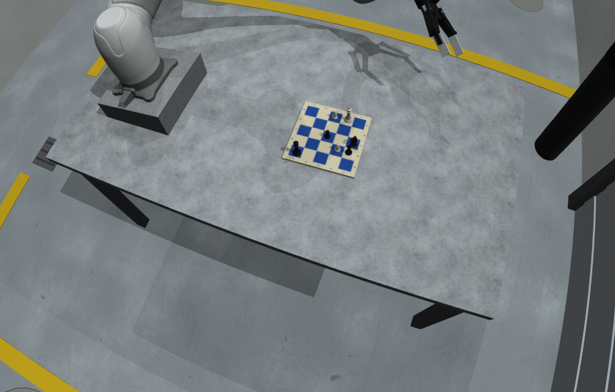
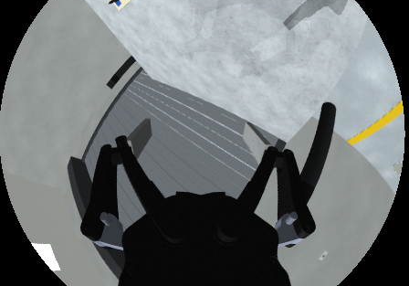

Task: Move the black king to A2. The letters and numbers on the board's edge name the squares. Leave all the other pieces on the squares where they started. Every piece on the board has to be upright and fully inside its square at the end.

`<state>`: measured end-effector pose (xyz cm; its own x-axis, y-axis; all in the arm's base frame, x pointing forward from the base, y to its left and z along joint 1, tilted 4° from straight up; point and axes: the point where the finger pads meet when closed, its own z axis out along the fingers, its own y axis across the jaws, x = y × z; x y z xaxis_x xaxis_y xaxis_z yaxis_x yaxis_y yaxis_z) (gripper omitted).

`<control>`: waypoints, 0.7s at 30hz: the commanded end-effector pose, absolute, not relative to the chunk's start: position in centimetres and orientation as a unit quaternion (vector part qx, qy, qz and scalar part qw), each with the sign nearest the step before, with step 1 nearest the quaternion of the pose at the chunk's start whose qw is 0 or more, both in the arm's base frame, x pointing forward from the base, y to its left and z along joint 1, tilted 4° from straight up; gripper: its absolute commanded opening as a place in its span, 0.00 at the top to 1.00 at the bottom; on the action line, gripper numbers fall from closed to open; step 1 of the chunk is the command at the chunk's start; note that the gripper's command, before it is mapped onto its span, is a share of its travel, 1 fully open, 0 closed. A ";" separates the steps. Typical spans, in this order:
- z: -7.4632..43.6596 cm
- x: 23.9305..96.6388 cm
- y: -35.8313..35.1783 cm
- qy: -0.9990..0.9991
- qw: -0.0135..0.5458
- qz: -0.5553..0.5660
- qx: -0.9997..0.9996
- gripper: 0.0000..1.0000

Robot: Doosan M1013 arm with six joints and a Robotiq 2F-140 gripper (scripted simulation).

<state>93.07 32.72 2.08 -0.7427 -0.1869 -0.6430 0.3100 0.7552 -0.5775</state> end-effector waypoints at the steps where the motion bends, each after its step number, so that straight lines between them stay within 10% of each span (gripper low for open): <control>1: 1.6 92.6 31.3 0.887 0.310 -0.342 0.028 0.00; 21: -3.4 86.9 20.3 0.971 -0.056 -0.230 -0.046 0.00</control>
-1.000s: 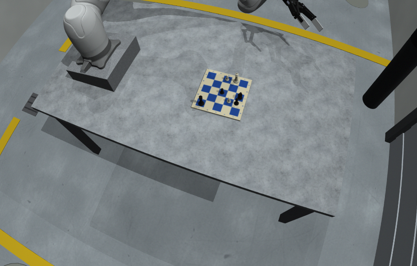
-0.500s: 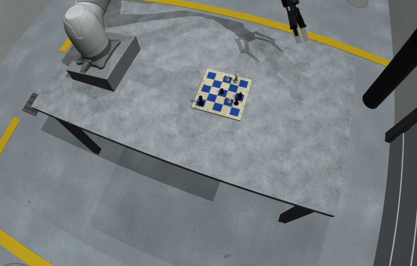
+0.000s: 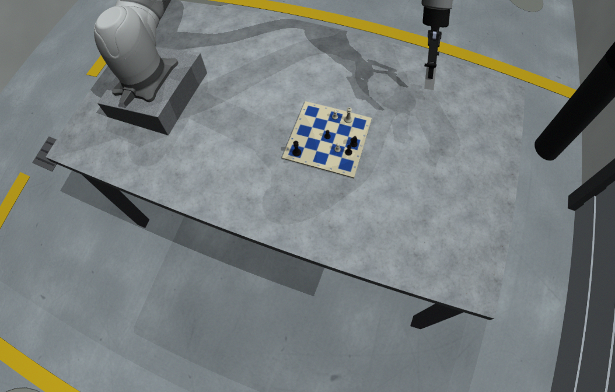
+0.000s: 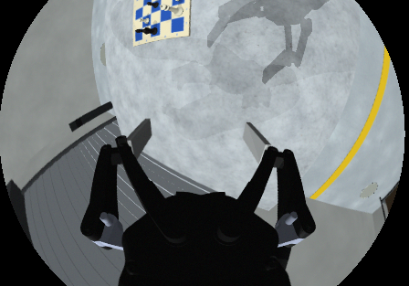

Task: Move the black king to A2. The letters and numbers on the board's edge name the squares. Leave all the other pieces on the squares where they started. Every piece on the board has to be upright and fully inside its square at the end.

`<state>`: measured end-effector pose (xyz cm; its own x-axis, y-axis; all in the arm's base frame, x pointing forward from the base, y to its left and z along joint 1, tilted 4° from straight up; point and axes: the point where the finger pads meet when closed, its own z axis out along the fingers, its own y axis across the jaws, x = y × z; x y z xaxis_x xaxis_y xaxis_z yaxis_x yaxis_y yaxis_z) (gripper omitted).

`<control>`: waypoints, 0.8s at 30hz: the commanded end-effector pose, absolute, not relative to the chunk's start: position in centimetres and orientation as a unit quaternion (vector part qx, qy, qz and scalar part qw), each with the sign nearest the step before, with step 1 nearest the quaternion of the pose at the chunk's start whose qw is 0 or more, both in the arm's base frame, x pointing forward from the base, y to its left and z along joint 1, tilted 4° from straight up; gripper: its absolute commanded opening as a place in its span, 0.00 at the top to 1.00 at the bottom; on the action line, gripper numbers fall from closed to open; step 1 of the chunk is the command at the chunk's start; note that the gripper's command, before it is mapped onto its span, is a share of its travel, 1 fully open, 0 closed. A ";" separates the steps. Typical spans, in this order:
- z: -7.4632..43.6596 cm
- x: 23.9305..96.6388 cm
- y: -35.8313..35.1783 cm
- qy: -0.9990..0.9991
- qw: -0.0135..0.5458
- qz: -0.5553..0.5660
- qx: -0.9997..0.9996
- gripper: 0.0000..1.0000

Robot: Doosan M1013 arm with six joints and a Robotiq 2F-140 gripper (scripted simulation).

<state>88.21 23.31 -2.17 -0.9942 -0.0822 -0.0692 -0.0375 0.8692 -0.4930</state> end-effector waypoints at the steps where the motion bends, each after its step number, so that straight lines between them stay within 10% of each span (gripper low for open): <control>1: -3.4 86.9 20.3 0.971 -0.056 -0.230 -0.046 0.00; 24: -9.7 79.4 5.5 0.845 -0.518 -0.029 -0.128 0.00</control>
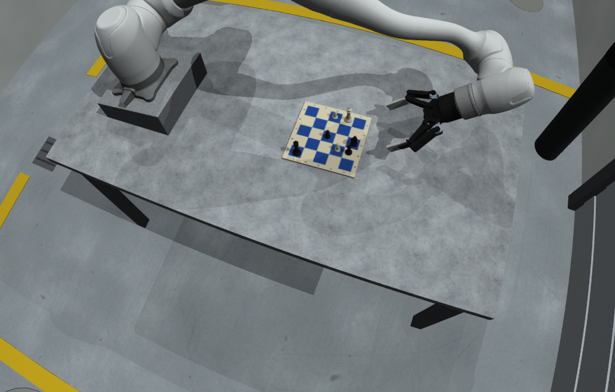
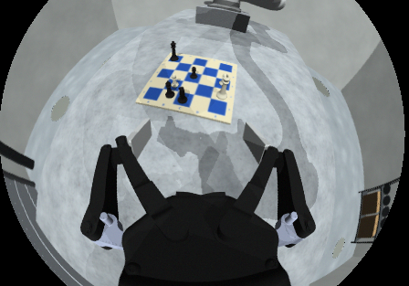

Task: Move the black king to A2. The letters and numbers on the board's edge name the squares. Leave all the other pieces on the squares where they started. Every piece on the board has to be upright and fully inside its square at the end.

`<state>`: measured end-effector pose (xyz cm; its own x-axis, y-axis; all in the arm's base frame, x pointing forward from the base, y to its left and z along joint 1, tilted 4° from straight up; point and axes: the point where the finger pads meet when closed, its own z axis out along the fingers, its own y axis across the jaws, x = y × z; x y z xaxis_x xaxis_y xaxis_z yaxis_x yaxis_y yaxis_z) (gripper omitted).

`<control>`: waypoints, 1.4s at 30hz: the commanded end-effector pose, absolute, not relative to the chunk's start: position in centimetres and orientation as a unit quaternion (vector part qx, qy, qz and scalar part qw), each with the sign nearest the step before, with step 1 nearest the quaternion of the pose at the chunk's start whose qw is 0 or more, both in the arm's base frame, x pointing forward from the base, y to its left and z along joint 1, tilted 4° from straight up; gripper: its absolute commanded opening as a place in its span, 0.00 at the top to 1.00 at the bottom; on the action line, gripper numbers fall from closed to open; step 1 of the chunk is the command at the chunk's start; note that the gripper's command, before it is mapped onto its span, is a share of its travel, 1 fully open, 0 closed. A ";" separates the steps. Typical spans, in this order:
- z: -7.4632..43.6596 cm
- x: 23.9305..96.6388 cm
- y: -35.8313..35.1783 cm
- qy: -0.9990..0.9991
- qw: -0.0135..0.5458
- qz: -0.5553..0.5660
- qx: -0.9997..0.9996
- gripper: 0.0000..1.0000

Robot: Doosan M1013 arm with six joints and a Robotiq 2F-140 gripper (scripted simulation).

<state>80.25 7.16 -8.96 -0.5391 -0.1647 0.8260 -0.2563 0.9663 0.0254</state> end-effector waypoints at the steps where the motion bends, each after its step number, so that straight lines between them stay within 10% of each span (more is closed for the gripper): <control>1: -9.9 79.3 5.3 -0.841 0.525 0.025 0.129 0.00; 42: -10.0 79.1 5.0 -0.835 0.534 0.020 0.131 0.00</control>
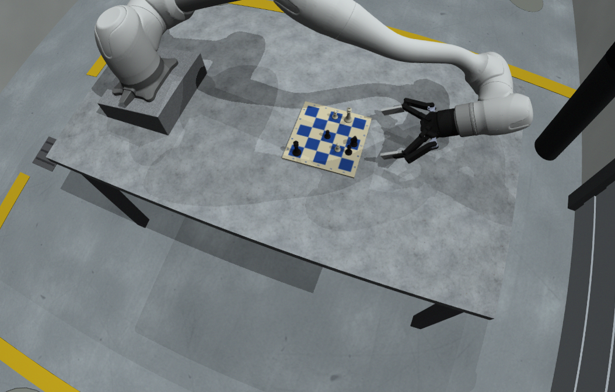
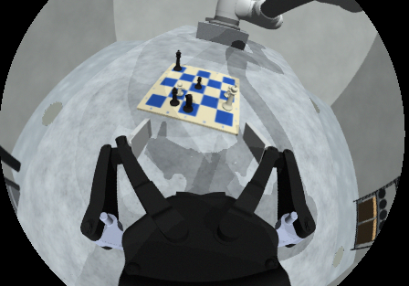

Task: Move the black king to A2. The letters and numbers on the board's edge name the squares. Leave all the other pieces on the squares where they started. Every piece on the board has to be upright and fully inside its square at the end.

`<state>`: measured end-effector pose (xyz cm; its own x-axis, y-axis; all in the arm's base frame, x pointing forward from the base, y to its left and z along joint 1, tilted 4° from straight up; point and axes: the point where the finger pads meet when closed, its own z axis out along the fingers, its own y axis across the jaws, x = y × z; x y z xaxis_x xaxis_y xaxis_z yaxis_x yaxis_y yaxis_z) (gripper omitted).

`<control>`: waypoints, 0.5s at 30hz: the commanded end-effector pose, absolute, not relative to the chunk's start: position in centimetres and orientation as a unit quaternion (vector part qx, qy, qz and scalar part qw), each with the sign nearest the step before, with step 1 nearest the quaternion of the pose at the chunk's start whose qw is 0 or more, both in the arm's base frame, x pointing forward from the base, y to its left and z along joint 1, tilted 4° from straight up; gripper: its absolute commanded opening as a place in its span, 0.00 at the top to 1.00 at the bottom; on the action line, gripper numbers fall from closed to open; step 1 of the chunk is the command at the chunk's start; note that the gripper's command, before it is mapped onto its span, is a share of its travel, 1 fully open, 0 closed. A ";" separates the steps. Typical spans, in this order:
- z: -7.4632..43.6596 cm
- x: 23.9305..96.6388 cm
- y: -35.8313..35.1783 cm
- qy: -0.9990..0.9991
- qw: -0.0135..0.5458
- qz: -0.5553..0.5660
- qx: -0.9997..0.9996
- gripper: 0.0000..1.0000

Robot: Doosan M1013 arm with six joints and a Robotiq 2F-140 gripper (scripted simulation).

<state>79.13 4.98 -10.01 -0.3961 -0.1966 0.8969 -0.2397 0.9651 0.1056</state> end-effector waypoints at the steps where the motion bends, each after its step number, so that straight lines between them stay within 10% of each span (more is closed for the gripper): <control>1: -10.0 79.1 5.0 -0.835 0.534 0.020 0.131 0.00; 15: -9.4 79.2 5.0 -0.835 0.534 0.023 0.131 0.00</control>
<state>79.17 4.98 -9.56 -0.3946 -0.1949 0.8979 -0.2428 0.9646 0.1027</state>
